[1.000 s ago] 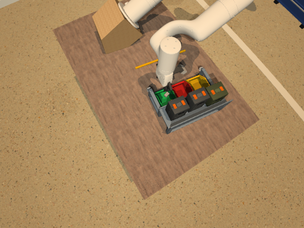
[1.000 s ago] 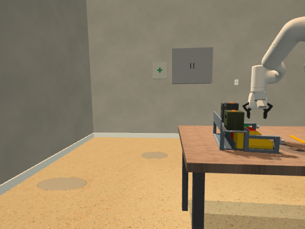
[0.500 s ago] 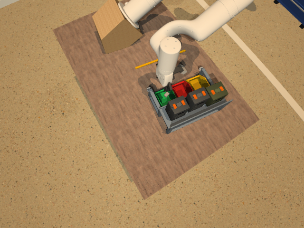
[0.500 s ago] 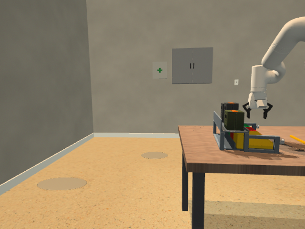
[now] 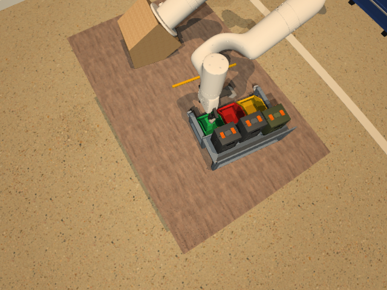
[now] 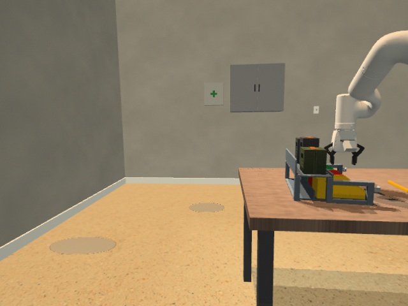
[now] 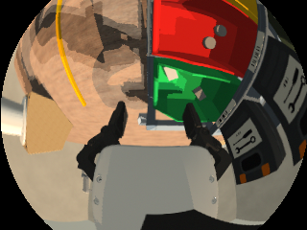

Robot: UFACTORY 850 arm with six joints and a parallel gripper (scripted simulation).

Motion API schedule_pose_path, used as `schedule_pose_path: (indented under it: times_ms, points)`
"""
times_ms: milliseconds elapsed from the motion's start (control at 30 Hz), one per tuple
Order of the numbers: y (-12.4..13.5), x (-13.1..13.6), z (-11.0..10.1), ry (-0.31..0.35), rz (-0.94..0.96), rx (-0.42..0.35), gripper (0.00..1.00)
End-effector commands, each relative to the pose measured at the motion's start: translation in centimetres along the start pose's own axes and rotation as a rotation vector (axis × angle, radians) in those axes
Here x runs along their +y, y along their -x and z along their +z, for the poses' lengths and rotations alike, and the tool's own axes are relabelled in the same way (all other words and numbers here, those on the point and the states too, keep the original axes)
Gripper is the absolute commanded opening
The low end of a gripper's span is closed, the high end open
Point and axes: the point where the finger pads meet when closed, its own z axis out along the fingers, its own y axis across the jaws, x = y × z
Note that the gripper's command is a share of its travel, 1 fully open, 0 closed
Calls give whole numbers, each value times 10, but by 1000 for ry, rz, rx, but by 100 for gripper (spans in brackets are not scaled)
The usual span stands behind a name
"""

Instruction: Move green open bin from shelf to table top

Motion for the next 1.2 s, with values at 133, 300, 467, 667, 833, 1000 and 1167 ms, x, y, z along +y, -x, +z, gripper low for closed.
schedule_pose_path:
  times_ms: [133,300,467,667,833,1000,1167]
  points:
    - [0,1,0,2,-1,0,100]
    - [0,1,44,2,-1,0,100]
    - [0,1,44,2,-1,0,100]
    - [0,1,44,2,-1,0,100]
    - [0,1,45,2,-1,0,100]
    - [0,1,45,2,-1,0,100]
    - [0,1,45,2,-1,0,100]
